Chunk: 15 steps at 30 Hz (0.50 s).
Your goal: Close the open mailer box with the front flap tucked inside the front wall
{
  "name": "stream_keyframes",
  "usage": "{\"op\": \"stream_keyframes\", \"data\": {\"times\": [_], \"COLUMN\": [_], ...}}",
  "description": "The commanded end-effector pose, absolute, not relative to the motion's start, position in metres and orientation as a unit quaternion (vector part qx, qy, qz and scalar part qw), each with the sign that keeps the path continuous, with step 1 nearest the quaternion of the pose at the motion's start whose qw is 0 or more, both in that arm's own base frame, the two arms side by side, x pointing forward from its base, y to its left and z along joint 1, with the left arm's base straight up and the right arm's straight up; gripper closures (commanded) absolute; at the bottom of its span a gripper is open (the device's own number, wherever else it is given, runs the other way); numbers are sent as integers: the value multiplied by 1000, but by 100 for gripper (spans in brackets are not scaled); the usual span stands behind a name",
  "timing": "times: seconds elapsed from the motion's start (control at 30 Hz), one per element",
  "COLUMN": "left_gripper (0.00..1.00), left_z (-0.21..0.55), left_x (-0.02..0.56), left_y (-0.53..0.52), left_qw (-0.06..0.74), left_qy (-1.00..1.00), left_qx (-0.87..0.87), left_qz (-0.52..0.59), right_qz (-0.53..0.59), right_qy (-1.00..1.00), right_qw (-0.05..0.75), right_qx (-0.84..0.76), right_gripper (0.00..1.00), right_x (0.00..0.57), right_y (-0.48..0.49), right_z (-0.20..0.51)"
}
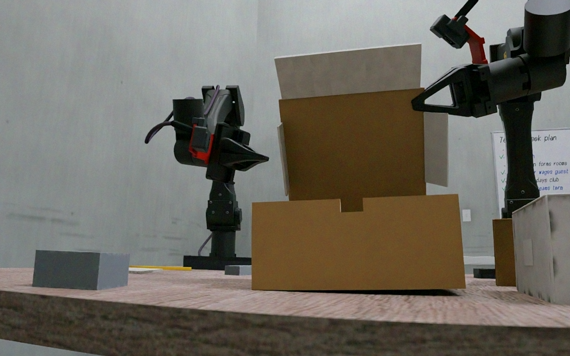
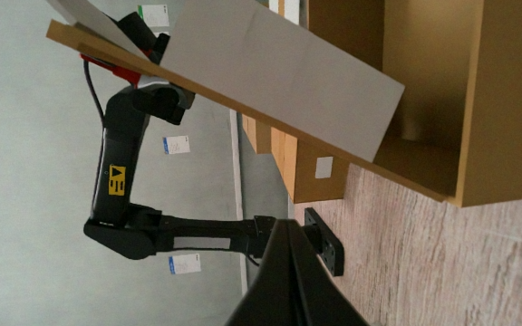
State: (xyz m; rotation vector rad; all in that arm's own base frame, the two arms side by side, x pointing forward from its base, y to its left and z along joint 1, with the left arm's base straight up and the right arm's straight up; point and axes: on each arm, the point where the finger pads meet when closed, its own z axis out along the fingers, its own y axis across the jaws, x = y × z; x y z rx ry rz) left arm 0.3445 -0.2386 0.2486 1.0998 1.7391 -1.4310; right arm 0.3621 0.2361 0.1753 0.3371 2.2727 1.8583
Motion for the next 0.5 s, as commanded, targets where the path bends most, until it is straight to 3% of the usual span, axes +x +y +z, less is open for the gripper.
{"op": "stream_keyframes", "data": {"times": [0.0,0.47], "left_gripper": [99,99], "left_z": [250,249], "left_x": [338,338], "left_y": [-243,-242], "left_qw": [314,313], "left_qy": [658,660], "left_qx": [429,428], "left_qz": [-532,-533], "right_qz": [635,630], "right_qy": [760,764], "right_qw": [111,100], "right_qx": [85,102], "right_gripper": [99,99], "right_x": [358,364], "right_y": [238,234], "right_z": [197,177]}}
